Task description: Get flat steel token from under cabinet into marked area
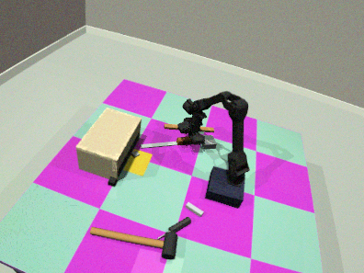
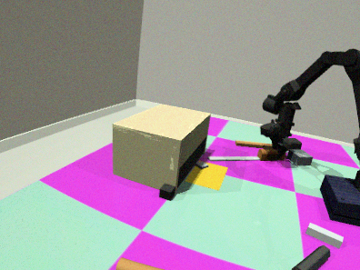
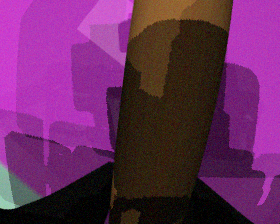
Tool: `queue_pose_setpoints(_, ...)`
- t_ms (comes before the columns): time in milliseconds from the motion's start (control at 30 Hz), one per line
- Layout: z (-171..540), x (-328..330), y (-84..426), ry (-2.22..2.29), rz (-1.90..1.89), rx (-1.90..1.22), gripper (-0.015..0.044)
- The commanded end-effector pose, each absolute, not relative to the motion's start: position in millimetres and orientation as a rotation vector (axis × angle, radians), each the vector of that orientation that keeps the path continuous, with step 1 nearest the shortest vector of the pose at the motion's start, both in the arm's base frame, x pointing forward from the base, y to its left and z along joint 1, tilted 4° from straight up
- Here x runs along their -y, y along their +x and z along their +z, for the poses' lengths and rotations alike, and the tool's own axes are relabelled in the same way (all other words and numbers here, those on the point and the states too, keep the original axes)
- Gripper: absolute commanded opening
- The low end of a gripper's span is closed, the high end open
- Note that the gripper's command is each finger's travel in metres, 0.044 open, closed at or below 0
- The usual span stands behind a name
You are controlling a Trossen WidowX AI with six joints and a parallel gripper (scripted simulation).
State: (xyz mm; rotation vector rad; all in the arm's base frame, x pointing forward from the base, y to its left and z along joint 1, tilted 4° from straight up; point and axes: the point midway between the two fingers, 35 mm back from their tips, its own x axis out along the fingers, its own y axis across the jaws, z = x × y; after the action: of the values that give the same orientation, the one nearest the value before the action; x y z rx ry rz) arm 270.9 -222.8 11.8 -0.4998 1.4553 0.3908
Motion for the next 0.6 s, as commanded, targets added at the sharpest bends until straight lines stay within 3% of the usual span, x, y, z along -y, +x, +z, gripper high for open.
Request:
queue_pose_setpoints(0, 12, 224, 272, -0.502, 0.387, -1.454, 0.0)
queue_pose_setpoints(567, 13, 211, 290, -0.491, 0.385, -1.451, 0.0)
